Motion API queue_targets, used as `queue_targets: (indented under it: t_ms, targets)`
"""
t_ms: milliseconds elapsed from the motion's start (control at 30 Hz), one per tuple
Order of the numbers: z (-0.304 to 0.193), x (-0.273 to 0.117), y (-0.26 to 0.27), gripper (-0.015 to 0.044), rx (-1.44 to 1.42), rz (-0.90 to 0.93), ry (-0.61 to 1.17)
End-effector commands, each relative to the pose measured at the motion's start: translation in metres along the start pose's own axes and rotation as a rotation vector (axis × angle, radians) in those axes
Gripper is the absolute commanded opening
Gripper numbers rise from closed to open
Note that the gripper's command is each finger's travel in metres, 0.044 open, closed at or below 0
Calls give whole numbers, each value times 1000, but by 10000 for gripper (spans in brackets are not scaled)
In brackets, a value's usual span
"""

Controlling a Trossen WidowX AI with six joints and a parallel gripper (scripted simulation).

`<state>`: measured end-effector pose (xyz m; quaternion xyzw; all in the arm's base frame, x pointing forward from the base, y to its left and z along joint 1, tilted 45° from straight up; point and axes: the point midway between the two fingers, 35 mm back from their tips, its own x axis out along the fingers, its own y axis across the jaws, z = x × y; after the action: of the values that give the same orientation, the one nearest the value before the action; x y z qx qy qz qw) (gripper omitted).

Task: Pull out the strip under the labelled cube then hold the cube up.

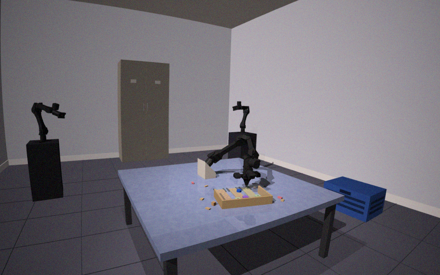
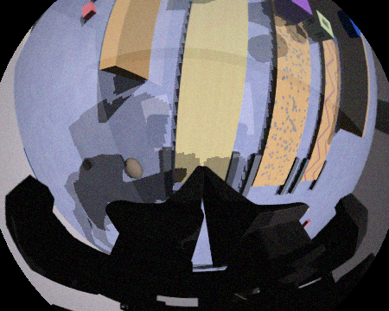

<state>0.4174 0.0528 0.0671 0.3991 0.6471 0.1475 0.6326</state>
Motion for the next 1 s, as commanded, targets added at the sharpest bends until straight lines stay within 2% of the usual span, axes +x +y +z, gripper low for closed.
queue_targets:
  t_ms: [0,967]
  targets:
    - [0,8,-2,0,8,-3,4]
    - [0,18,-2,0,8,-2,4]
